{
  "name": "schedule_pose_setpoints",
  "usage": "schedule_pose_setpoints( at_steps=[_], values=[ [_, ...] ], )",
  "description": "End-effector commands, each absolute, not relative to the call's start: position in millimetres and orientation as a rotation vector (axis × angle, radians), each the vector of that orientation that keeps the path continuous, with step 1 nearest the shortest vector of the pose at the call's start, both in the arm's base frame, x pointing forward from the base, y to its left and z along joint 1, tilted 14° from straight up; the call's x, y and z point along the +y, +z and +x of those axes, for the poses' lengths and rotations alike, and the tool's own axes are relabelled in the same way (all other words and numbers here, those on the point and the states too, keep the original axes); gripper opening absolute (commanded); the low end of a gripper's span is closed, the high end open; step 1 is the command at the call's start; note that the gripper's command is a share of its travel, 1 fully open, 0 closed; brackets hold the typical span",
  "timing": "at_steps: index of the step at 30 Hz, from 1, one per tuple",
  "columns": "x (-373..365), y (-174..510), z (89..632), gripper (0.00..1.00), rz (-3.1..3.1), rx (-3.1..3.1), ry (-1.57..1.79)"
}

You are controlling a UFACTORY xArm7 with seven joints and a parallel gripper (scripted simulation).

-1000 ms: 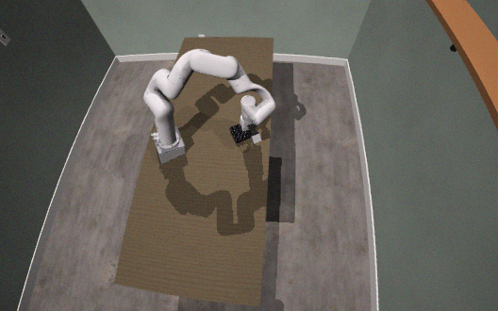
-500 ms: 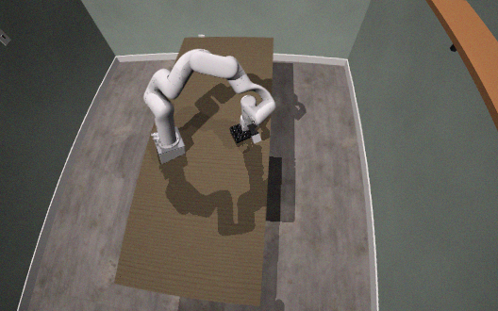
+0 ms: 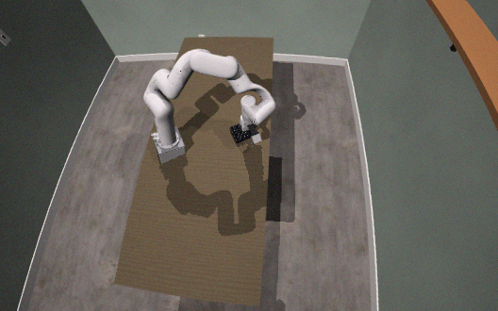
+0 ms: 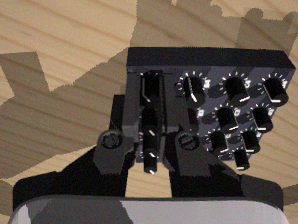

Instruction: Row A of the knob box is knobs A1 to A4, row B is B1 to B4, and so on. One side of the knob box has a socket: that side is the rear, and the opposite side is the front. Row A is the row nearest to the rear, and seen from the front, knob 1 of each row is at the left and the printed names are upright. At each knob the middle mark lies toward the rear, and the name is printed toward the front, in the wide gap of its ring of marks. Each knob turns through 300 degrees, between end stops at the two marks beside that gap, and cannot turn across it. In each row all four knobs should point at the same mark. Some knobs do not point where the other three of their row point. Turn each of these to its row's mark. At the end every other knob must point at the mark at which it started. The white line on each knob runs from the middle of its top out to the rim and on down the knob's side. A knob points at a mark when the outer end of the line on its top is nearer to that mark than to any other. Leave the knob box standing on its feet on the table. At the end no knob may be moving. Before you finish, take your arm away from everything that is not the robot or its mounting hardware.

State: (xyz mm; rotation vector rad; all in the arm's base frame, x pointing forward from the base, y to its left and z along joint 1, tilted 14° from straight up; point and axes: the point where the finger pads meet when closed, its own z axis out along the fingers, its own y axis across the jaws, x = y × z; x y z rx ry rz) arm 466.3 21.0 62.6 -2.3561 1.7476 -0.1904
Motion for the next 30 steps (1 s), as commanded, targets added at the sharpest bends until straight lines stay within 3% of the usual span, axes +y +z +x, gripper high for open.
schedule_pose_setpoints(
  at_steps=[1,30],
  values=[
    [20.5,63.9,467.2,0.08,-2.361,1.738,-0.195],
    [20.6,64.0,467.2,0.08,-2.585,1.417,-0.234]
  ],
)
